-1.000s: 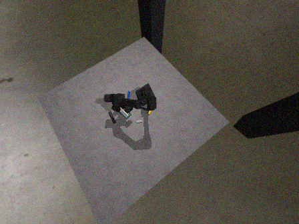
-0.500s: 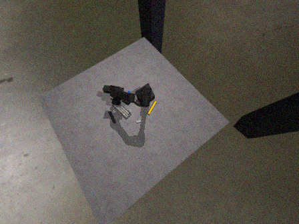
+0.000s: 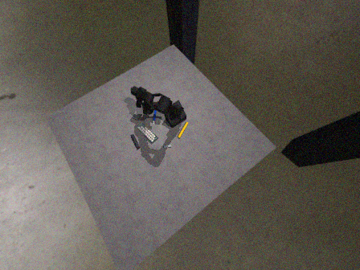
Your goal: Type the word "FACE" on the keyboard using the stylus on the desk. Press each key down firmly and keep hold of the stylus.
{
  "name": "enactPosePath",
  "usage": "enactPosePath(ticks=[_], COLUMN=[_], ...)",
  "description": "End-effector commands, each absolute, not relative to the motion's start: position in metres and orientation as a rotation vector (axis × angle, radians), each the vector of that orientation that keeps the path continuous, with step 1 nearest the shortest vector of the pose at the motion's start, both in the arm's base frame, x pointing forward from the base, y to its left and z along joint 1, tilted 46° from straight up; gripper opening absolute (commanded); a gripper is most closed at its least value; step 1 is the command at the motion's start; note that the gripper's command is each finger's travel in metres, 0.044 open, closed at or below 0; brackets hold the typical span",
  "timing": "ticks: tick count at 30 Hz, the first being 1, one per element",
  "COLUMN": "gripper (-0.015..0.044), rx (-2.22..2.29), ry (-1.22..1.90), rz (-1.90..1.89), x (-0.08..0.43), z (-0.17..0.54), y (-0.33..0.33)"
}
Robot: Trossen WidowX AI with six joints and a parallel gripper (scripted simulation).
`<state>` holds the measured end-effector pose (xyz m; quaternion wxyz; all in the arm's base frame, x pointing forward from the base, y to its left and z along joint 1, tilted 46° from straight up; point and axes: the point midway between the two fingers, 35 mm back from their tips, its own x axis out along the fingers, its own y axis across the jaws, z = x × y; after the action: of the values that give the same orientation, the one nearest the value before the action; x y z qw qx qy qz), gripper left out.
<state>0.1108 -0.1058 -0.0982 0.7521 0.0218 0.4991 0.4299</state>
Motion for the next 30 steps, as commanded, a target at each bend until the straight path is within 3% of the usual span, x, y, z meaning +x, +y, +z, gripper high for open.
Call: enactPosePath(ticks=[1, 30], gripper=[0.0150, 0.0150], rx=[-0.001, -0.001], ry=[1.033, 1.033], rz=[1.003, 1.003], x=[0.092, 0.093], z=[-0.109, -0.124], y=[-0.099, -0.089])
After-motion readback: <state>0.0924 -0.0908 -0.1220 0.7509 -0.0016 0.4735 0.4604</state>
